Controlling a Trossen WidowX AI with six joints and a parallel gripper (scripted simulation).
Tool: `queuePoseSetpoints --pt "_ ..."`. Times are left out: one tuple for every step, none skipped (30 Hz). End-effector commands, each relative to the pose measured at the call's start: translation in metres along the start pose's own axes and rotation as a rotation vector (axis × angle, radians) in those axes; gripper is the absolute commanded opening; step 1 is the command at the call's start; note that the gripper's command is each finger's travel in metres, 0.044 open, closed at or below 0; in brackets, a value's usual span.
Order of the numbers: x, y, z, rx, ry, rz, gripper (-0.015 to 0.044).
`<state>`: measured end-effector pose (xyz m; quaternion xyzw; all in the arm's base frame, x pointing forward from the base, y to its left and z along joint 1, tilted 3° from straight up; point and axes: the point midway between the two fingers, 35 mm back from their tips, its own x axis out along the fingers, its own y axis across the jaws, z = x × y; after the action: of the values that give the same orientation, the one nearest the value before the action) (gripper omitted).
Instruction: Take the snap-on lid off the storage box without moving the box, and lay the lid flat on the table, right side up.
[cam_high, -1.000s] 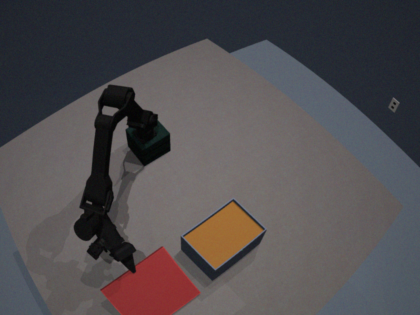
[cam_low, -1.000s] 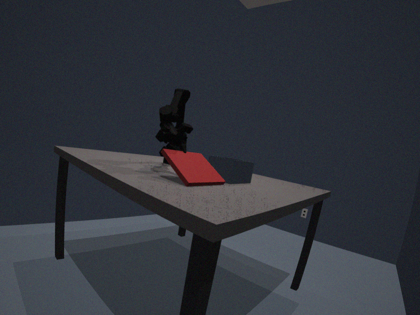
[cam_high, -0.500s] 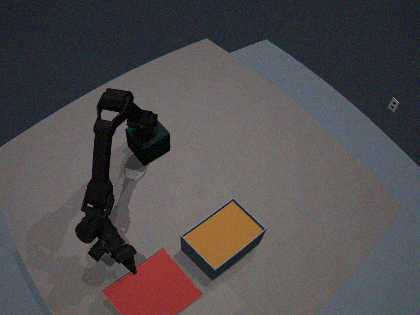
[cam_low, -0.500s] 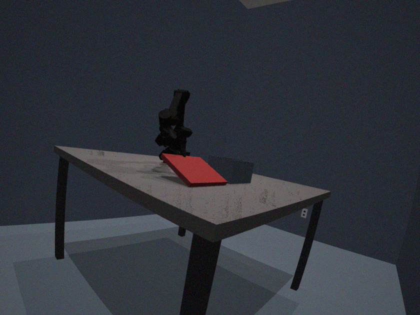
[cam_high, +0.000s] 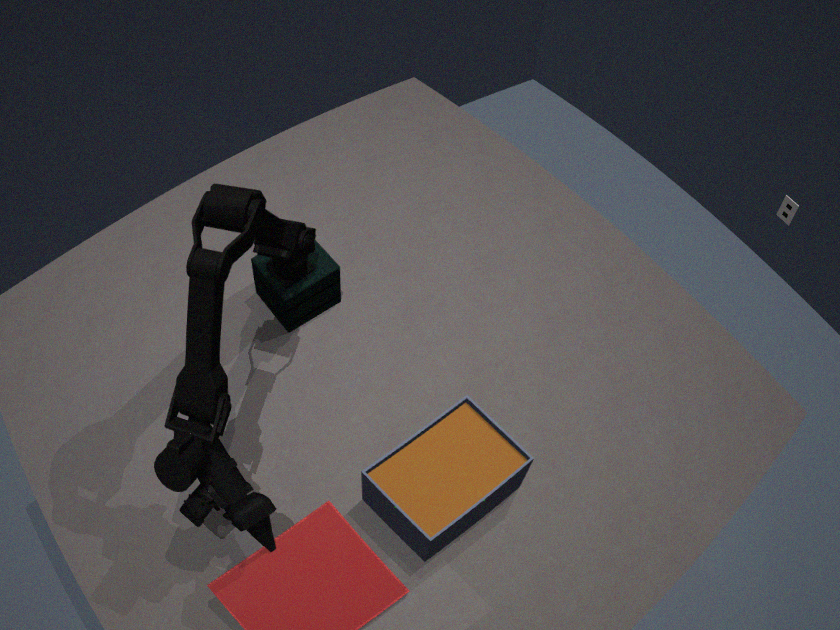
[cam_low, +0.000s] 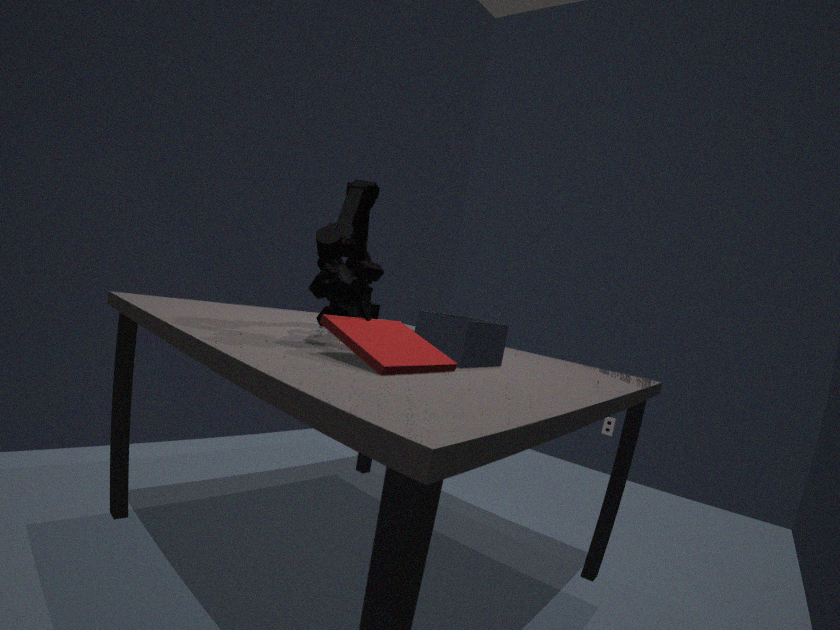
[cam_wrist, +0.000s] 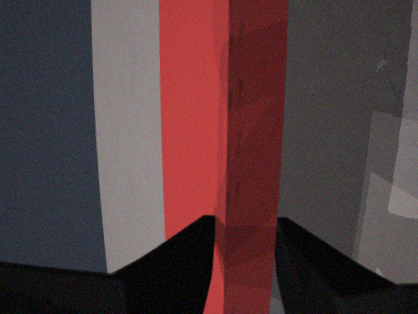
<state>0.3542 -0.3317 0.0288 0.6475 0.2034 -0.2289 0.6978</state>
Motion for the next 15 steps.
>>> queuePoseSetpoints --pt "0.008 -0.011 -0.008 0.011 0.018 -0.024 0.0" --pt "0.008 -0.011 -0.008 0.011 0.018 -0.024 0.0" --pt "0.001 -0.001 0.0 0.002 0.003 -0.004 0.0026" --pt "0.001 0.0 0.0 0.005 0.007 -0.01 0.0053" --pt "0.0 0.001 0.001 0.009 0.014 -0.019 0.0079" --pt "0.0 0.001 0.001 0.011 0.017 -0.023 0.0105" --pt "0.0 0.001 0.001 0.011 0.017 -0.023 0.0131" --pt "0.0 0.001 0.001 0.011 0.017 -0.023 0.0157" --pt "0.0 0.001 0.001 0.011 0.017 -0.023 0.0184" --pt "0.0 0.001 0.001 0.011 0.017 -0.023 0.021" --pt "0.0 0.001 0.001 0.011 0.017 -0.023 0.0236" --pt "0.0 0.001 0.001 0.011 0.017 -0.023 0.0263" --pt "0.0 0.001 0.001 0.011 0.017 -0.023 0.0275" --pt "0.0 0.001 0.001 0.011 0.017 -0.023 0.0275" --pt "0.0 0.0 0.0 0.011 0.017 -0.023 0.0301"
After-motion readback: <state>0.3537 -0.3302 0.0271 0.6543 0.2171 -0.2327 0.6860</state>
